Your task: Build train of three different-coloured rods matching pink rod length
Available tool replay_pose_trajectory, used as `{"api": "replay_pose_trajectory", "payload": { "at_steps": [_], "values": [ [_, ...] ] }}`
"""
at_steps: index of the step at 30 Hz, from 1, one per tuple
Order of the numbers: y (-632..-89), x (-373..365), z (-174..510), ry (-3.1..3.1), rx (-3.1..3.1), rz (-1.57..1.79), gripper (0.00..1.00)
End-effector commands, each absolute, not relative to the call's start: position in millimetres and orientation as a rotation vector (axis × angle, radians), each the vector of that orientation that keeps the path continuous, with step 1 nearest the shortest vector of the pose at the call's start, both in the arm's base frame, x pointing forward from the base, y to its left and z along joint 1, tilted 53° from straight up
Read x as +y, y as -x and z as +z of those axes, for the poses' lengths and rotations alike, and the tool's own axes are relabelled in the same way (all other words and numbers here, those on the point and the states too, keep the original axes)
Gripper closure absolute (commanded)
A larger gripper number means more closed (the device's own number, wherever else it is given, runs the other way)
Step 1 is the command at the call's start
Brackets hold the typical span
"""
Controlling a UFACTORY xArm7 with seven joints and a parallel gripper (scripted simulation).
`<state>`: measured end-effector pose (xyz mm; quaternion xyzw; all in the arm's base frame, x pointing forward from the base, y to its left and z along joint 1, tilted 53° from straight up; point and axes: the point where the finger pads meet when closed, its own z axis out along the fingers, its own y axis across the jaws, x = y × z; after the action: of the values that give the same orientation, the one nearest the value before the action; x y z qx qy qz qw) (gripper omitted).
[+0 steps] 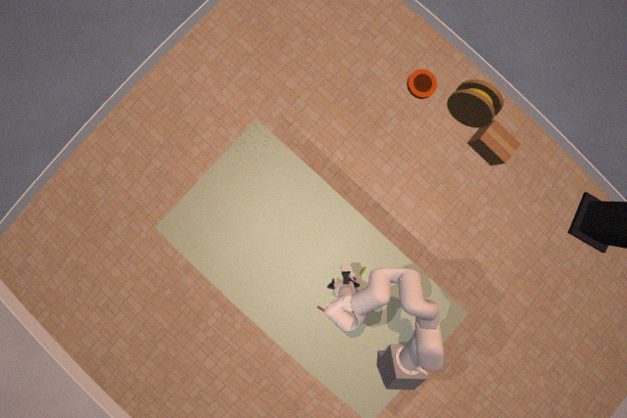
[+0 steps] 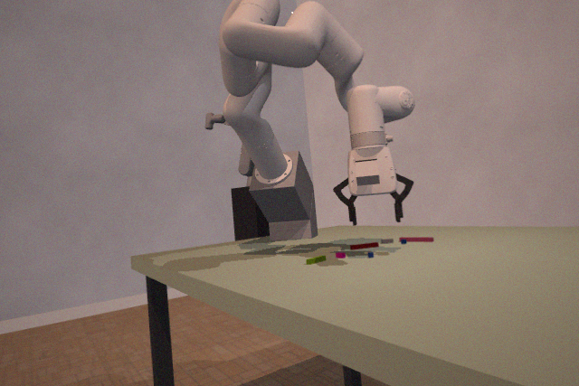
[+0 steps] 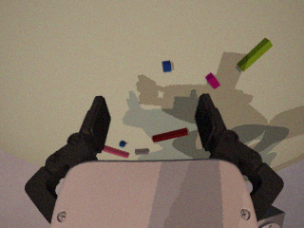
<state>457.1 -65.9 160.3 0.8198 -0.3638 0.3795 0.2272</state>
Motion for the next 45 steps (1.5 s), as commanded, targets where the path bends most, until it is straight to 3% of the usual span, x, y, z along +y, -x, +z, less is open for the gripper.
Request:
{"api": "replay_pose_trajectory", "payload": {
  "at_steps": [1, 19, 45],
  "values": [
    [-458, -64, 161, -2.261, -1.001, 1.048, 0.0],
    [-457, -66, 162, -2.275, -0.934, 1.026, 0.0],
    [-446, -82, 169, -2.317, -0.054, 0.684, 0.0]
  ]
}}
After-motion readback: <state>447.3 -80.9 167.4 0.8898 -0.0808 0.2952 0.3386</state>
